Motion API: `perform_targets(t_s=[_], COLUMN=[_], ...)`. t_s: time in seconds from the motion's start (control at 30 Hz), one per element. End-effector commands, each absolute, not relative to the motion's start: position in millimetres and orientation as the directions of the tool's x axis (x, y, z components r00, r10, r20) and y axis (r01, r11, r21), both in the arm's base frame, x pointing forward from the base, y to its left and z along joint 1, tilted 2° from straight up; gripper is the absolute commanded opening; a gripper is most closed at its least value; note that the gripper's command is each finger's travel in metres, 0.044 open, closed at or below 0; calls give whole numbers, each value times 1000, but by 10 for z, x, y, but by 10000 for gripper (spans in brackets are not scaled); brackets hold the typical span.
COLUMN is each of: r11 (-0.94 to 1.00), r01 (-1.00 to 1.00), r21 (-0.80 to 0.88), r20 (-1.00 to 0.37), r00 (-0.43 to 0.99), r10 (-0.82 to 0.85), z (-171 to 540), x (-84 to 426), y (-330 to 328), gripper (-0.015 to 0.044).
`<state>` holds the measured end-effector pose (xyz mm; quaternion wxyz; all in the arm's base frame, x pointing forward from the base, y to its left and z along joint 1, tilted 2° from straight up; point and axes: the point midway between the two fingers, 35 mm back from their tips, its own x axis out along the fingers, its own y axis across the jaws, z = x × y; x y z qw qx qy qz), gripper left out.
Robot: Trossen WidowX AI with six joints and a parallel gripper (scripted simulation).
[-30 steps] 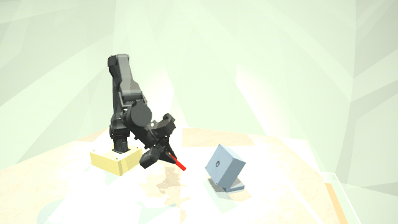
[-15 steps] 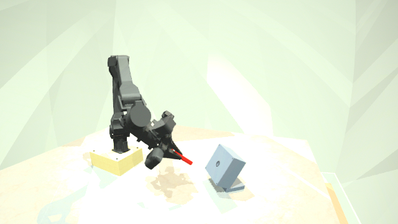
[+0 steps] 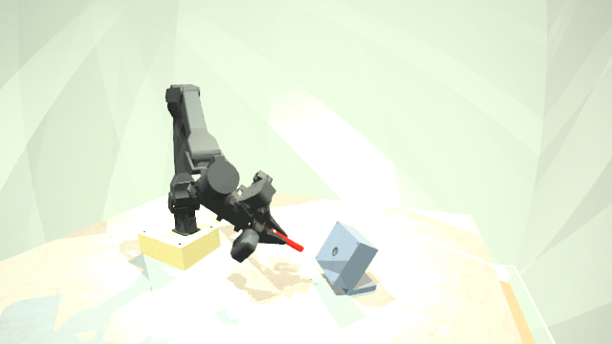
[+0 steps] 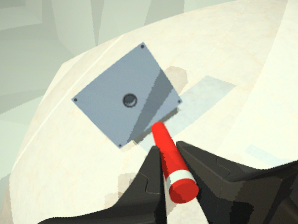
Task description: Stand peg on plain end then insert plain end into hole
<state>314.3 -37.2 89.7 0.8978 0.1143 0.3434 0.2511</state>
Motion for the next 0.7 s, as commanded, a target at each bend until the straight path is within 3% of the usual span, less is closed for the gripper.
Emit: perform_targets(t_s=[0.0, 0.67], r11=[840, 818], r01=[-373, -390], r21=[394, 422], r20=[-550, -502], r00=[637, 651], r10=[540, 570], z=[869, 823], x=[3159, 3320], y=[-328, -145], gripper=[0, 0])
